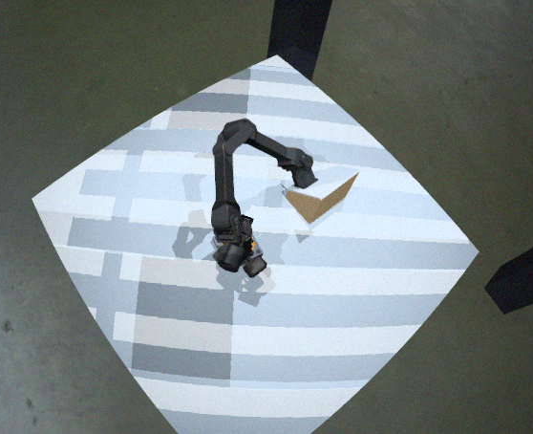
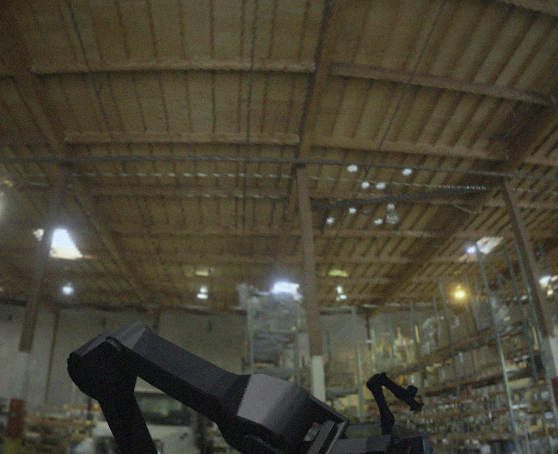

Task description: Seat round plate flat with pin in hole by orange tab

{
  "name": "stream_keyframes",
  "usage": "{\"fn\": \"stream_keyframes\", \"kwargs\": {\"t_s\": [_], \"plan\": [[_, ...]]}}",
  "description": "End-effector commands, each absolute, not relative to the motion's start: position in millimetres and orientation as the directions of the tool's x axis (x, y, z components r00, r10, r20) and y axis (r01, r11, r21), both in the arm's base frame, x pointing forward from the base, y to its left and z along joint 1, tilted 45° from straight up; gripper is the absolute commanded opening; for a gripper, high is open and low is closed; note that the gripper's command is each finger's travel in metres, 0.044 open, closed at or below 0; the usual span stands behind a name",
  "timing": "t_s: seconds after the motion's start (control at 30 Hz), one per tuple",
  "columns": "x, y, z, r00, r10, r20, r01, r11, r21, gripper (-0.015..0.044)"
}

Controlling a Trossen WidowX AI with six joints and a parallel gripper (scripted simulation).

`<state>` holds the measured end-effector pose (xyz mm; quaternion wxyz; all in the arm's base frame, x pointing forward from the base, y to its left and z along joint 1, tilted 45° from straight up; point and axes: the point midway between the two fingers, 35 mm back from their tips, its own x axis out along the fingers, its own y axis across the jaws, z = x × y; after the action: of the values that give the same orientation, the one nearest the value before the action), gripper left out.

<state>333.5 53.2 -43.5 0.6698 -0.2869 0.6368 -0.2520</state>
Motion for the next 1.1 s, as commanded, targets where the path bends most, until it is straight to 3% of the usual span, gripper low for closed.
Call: {"fn": "stream_keyframes", "kwargs": {"t_s": [0.0,1.07], "plan": [[327,52,-47,0.047,-0.702,-0.711,-0.031,0.71,-0.703,0.0],[319,81,-21,0.052,-0.705,-0.707,-0.042,0.706,-0.707,0.0]]}}
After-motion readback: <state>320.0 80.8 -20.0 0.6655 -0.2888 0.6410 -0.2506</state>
